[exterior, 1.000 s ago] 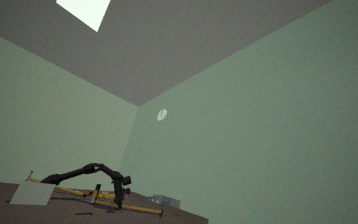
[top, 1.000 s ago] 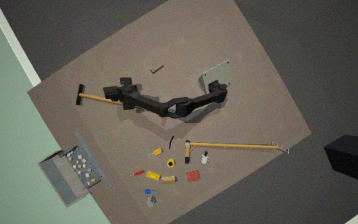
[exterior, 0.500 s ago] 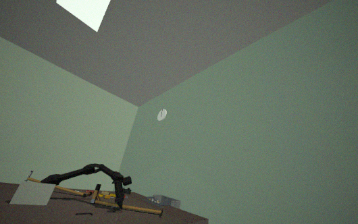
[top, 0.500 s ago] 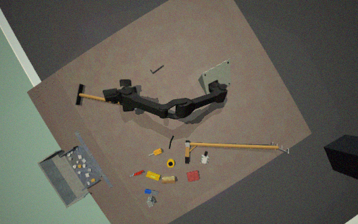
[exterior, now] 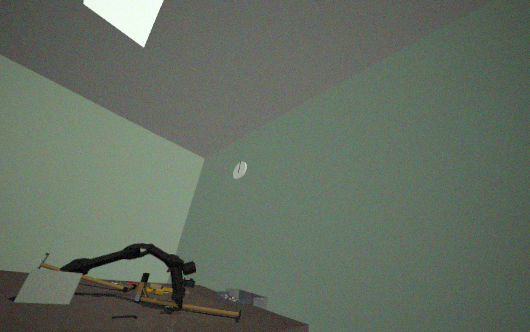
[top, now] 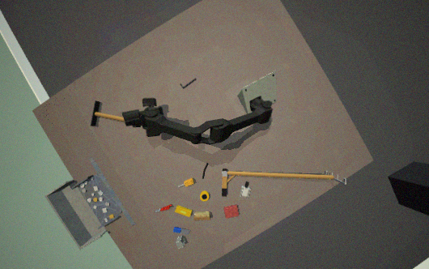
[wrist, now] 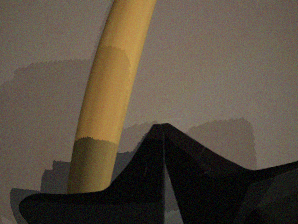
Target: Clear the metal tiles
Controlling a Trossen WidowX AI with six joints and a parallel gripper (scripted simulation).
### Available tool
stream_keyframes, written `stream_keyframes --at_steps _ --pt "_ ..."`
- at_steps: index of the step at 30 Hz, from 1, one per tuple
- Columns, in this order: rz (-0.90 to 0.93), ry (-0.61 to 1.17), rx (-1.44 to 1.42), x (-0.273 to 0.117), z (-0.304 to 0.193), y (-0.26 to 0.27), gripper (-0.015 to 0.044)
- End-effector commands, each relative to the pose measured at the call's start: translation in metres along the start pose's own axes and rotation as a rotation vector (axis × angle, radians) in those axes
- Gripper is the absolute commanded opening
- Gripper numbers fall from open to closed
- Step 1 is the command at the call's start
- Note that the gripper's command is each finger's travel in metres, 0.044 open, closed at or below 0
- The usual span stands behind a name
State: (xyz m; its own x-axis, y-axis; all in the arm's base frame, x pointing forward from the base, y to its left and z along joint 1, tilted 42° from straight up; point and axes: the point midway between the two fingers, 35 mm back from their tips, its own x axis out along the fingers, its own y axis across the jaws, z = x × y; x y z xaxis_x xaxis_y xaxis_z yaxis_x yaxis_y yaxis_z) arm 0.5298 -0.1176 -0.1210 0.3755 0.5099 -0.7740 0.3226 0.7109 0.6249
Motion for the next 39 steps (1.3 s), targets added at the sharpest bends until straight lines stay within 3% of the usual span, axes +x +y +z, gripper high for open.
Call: stream_keyframes --at_steps 1,39 --pt "0.003 -0.006 0.0 -0.001 0.004 0.003 0.0" --pt "0.014 -0.011 -0.024 0.005 0.014 0.038 0.0"
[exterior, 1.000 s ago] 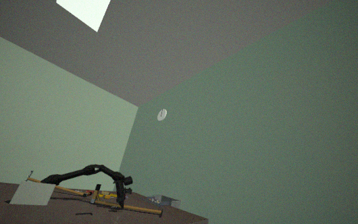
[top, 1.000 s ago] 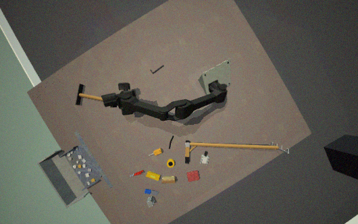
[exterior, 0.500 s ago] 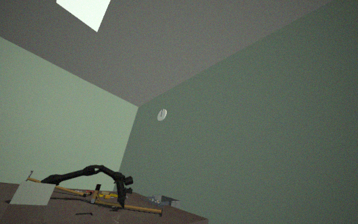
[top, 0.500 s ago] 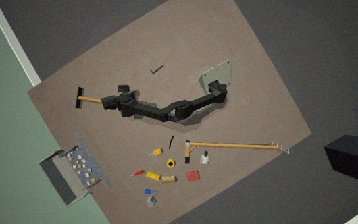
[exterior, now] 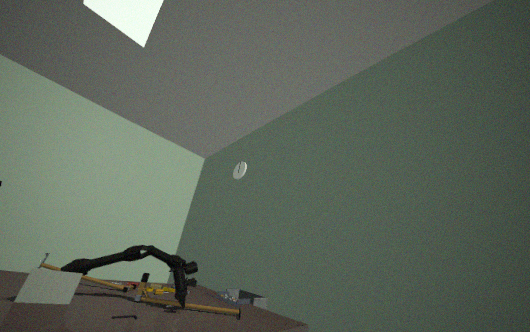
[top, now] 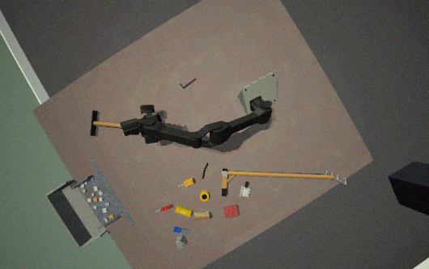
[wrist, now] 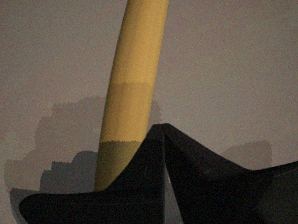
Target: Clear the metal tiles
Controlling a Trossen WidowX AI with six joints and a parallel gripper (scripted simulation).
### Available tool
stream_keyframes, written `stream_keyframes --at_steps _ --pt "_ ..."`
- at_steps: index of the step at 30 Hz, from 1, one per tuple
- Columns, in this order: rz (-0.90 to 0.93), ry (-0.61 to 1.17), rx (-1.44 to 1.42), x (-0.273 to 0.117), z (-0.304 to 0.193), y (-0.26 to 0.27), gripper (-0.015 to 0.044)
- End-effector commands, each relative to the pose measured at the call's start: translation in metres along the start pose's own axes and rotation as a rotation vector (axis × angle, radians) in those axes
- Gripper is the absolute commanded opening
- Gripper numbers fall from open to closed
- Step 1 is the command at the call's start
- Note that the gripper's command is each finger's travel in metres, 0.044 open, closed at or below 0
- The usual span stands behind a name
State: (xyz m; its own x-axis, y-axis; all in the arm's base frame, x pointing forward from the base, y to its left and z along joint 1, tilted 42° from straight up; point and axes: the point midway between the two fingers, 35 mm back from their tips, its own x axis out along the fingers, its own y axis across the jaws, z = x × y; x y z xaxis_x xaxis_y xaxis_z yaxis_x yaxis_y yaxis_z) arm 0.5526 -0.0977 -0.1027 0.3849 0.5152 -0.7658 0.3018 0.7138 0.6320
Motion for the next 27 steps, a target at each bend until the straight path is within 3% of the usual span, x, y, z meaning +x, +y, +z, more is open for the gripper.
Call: stream_keyframes --at_steps 1,27 --pt "0.002 -0.004 -0.006 0.0 0.003 0.006 0.0" --pt "0.012 -0.007 -0.022 0.005 0.008 0.031 0.0"
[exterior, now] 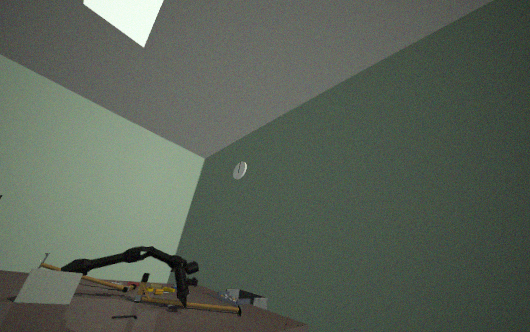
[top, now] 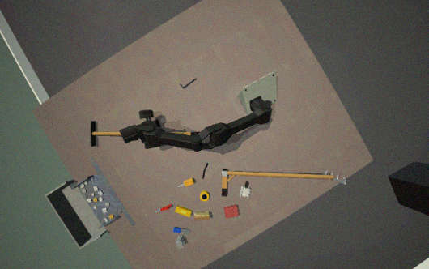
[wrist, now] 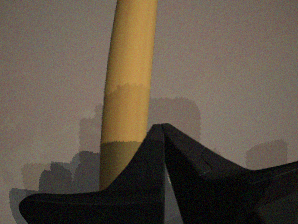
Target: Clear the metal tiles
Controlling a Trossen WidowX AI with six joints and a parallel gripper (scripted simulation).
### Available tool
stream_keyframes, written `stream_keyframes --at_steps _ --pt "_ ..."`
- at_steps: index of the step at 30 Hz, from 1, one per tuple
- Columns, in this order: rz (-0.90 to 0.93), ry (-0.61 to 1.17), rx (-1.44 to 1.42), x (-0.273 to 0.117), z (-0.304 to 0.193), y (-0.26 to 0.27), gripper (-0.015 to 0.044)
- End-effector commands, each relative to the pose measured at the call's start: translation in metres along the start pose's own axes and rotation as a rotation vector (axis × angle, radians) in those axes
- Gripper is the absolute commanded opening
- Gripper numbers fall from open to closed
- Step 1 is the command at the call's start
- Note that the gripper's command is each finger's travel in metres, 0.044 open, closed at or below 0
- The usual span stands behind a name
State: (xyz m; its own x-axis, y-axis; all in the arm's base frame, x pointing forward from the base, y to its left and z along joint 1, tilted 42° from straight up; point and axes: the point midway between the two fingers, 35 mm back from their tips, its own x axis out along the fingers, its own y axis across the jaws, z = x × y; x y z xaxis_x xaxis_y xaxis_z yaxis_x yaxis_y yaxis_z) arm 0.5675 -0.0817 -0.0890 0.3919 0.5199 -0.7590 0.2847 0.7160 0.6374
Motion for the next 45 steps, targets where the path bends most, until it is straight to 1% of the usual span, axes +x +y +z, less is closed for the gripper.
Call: stream_keyframes --at_steps 1,6,13,20,37,45 --pt "0.002 -0.002 -0.007 0.001 0.002 0.007 0.0" --pt "0.002 -0.002 -0.003 -0.002 0.002 0.004 0.0" --pt "0.004 -0.02 -0.016 -0.025 0.011 0.003 0.0" --pt "0.004 -0.02 -0.018 -0.031 0.012 0.002 0.0" --pt "0.011 0.013 -0.035 -0.13 0.0 -0.028 0.0" --pt "0.011 0.013 -0.035 -0.124 -0.002 -0.029 0.0"
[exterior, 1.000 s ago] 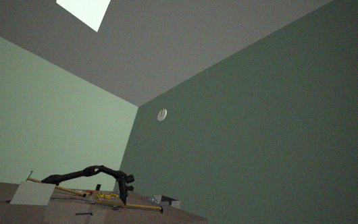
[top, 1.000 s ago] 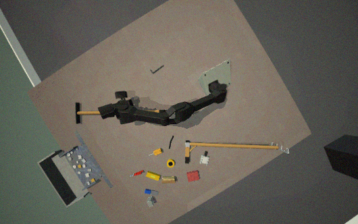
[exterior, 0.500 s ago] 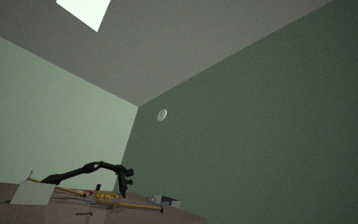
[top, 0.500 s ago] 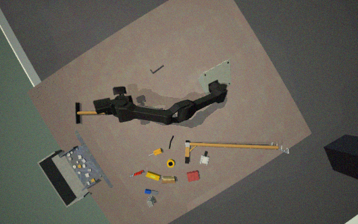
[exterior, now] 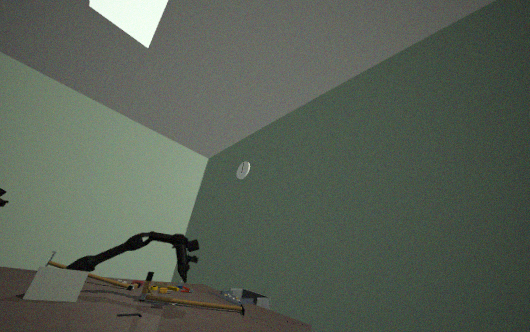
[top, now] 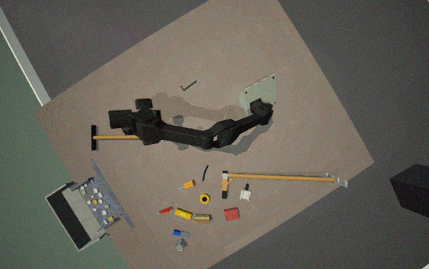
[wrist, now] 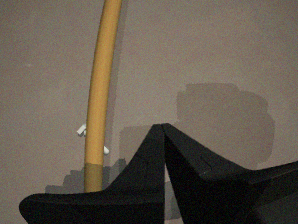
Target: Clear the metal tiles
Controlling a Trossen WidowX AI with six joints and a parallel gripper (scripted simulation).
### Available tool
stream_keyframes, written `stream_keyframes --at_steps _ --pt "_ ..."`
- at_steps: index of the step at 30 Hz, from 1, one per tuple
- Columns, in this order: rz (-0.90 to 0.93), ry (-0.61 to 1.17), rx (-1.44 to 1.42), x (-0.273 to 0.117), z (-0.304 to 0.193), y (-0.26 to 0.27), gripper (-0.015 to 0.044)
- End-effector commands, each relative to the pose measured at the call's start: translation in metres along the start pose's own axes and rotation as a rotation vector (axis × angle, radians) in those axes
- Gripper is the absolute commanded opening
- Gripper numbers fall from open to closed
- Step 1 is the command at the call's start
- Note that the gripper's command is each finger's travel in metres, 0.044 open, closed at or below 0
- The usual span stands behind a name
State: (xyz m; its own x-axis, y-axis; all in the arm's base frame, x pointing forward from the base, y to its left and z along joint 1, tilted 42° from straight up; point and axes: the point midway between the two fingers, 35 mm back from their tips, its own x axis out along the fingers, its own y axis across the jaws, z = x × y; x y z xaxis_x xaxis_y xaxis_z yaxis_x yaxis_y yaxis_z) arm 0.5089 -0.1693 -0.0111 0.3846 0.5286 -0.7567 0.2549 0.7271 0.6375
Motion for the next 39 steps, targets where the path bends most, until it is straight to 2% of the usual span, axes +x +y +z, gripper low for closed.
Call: stream_keyframes --at_steps 1,39 --pt "0.006 0.003 -0.004 0.006 -0.002 0.001 0.0" --pt "0.006 0.003 -0.004 0.078 -0.029 0.001 0.0"
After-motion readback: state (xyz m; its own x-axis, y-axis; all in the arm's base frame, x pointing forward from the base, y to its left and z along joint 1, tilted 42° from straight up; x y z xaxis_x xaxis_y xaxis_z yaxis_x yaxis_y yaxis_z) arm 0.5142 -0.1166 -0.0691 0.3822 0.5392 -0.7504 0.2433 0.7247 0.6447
